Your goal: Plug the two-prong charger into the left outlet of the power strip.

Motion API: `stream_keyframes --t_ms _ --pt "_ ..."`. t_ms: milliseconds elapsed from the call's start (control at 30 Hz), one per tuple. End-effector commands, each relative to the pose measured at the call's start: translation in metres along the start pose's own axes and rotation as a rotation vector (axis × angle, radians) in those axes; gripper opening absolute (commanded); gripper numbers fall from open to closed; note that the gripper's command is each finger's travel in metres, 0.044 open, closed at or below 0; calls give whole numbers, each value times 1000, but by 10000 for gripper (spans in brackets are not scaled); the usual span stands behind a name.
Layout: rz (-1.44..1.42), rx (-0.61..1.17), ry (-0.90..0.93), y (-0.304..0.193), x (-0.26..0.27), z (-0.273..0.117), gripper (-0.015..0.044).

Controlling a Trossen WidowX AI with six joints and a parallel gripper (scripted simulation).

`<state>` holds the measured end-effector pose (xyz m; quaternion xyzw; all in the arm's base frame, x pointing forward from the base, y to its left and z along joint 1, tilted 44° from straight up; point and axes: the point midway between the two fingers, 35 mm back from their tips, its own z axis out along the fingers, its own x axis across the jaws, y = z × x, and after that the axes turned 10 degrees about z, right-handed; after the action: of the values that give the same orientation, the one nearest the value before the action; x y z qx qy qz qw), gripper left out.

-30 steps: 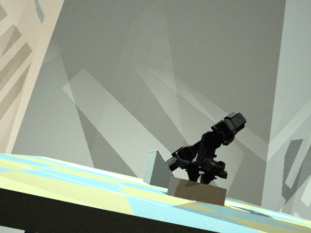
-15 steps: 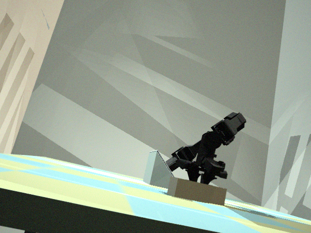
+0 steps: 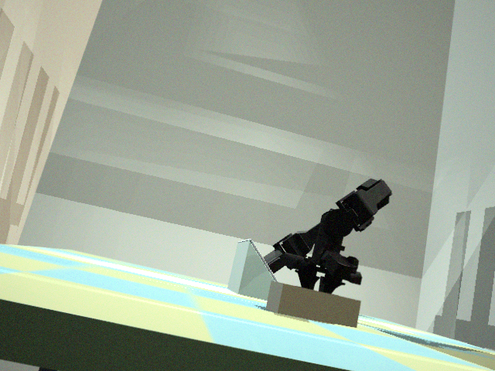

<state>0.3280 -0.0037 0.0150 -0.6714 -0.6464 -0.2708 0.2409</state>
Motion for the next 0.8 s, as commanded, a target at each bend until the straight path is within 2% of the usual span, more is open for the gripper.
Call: stream_keyframes --t_ms 0,767 --pt "-16 -27 3 7 2 -3 0" --pt "-16 -27 3 8 2 0 0"
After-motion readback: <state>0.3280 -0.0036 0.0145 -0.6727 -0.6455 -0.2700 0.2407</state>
